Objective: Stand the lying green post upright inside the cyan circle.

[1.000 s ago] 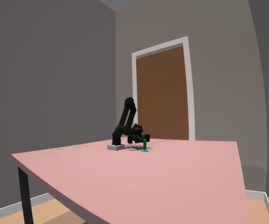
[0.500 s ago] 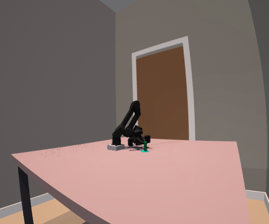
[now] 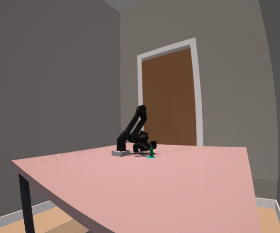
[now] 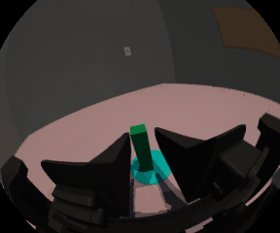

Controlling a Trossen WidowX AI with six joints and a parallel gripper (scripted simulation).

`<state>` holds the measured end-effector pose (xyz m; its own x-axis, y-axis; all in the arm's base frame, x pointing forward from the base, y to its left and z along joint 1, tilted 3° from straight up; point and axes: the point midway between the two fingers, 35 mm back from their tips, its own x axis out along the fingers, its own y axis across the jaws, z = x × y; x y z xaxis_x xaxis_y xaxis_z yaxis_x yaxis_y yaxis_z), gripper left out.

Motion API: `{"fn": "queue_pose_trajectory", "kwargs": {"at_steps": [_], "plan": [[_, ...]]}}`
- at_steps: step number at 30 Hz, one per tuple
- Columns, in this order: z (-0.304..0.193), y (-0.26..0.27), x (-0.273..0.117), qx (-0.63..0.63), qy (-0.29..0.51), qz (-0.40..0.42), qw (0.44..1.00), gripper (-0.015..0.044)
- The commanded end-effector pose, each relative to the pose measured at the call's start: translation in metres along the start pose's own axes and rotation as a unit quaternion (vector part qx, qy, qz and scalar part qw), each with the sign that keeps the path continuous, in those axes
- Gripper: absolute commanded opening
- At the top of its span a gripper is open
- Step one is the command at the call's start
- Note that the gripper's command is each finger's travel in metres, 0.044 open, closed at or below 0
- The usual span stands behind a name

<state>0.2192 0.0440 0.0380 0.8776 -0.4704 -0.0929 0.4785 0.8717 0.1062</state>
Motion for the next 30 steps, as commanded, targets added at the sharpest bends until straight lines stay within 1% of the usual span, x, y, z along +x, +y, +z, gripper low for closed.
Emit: {"fn": "queue_pose_trajectory", "kwargs": {"at_steps": [1,7,8,30], "plan": [[0.000,0.000,0.000,0.002,0.001,0.001,1.000,0.0233],[0.000,0.000,0.000,0.002,0.001,0.001,1.000,0.0390],[0.000,0.000,0.000,0.002,0.001,0.001,1.000,0.0400],[0.045,0.011,-0.006,-0.003,-0.013,0.012,1.000,0.0400]]}}
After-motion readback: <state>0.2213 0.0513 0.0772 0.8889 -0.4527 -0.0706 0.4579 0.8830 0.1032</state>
